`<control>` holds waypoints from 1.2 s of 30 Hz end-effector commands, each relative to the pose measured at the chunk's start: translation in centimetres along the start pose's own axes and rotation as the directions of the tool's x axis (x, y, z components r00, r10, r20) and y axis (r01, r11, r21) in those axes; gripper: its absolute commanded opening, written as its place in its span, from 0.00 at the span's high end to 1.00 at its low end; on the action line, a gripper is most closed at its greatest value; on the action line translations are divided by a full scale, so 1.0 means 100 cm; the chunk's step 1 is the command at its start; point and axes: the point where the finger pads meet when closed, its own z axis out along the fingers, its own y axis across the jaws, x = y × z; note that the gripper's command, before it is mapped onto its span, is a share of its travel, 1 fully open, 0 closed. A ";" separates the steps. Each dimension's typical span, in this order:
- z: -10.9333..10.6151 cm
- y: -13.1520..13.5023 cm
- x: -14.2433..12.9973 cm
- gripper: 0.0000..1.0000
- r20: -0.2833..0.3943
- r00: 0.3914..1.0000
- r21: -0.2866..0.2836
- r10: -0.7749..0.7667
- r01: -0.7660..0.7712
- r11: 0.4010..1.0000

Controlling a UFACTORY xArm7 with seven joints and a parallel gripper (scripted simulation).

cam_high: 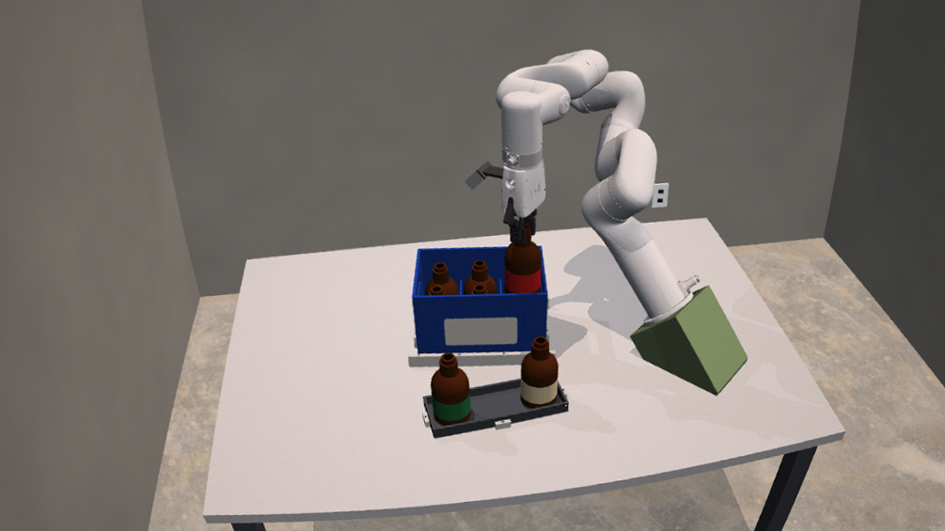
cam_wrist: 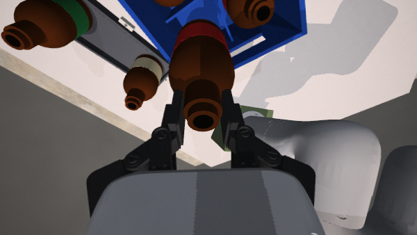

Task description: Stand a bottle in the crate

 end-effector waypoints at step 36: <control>0.022 -0.001 0.000 1.00 -0.001 1.000 0.003 0.000 0.000 1.000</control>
